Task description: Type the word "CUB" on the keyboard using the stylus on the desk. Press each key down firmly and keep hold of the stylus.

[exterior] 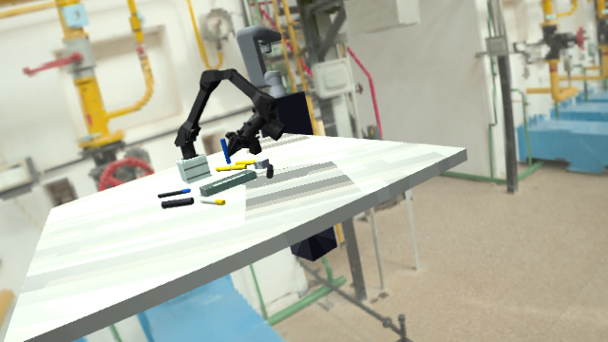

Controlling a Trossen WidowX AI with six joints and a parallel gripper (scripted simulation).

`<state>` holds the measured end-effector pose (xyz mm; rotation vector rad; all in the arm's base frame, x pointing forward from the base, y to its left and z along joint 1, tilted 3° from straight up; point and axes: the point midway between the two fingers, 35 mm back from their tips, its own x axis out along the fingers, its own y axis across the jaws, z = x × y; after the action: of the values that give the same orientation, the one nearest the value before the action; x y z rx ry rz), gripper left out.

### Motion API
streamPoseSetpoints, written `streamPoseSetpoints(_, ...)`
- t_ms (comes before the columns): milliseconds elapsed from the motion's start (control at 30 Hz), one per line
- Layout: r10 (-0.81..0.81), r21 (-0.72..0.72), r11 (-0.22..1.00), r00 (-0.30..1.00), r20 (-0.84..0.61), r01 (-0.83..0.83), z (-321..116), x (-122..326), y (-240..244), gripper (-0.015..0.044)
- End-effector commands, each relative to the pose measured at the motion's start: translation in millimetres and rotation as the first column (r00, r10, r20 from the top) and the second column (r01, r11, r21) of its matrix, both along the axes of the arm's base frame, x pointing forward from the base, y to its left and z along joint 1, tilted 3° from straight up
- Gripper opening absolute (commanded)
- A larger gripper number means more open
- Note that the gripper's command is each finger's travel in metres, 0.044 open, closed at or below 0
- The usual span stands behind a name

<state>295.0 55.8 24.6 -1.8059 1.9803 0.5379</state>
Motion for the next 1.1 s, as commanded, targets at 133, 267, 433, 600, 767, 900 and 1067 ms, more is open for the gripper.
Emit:
streamPoseSetpoints(133, 0.006, -0.007, 1.000, 1.000, -0.002, -0.006, 3.2, -0.5, -35.7, 0.0000)
streamPoseSetpoints(267, 0.007, -0.013, 1.000, 1.000, -0.003, -0.007, 4.6, -2.6, -53.6, 0.0000)
streamPoseSetpoints(433, 0.007, -0.013, 1.000, 1.000, -0.003, -0.007, 3.6, -2.7, -54.5, 0.0000)
streamPoseSetpoints(600, 0.007, -0.013, 1.000, 1.000, -0.003, -0.007, -12.3, -3.3, -54.1, 0.0000)
streamPoseSetpoints(767, 0.007, -0.013, 1.000, 1.000, -0.003, -0.007, -15.4, -3.5, -54.0, 0.0000)
streamPoseSetpoints(900, 0.007, -0.013, 1.000, 1.000, -0.003, -0.007, -15.4, -3.5, -54.0, 0.0000)
streamPoseSetpoints(1067, 0.007, -0.013, 1.000, 1.000, -0.003, -0.007, -16.5, -4.0, -54.9, 0.0081)
